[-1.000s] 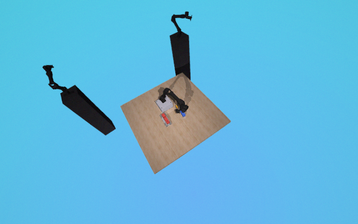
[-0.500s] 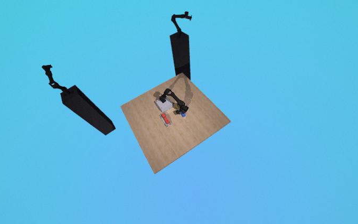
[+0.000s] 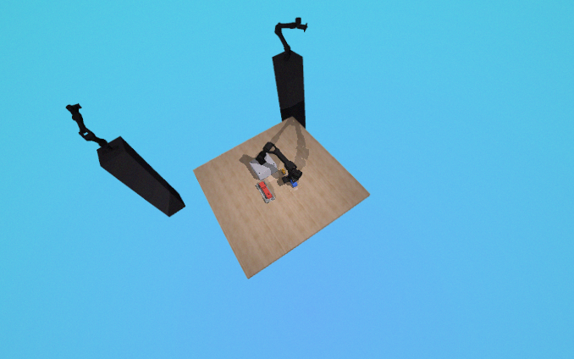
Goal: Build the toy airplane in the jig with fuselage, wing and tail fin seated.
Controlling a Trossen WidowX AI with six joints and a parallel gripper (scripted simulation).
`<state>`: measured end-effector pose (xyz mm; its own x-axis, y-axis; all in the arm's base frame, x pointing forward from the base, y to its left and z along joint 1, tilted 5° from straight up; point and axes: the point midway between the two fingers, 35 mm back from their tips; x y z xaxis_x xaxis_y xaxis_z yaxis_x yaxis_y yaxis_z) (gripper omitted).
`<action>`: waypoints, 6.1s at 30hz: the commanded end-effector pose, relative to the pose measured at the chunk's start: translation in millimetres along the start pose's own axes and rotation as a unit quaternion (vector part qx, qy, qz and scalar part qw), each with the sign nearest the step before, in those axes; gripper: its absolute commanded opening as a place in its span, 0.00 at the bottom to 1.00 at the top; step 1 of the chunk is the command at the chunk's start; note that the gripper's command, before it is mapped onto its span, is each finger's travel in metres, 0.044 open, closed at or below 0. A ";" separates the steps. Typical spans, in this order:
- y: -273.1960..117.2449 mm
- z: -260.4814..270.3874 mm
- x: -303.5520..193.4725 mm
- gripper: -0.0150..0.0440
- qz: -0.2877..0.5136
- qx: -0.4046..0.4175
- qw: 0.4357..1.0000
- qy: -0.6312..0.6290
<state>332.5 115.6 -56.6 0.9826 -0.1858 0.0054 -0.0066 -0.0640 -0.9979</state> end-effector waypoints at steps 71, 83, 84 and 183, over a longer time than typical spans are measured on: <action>-119.1 -63.2 12.3 0.25 -0.001 0.001 0.989 0.145; -112.9 -102.7 13.8 0.25 -0.005 0.001 0.973 0.230; -112.4 -106.0 13.6 0.25 -0.005 0.001 0.971 0.238; -52.6 -276.3 -58.7 0.58 -0.005 -0.009 0.738 0.674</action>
<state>225.3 -140.4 19.0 -0.1016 -0.9915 0.0816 -0.0088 -0.0811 -0.9967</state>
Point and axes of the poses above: the point midway between the two fingers, 35 mm back from their tips, its own y axis out along the fingers, its own z axis across the jaws, x = y × z
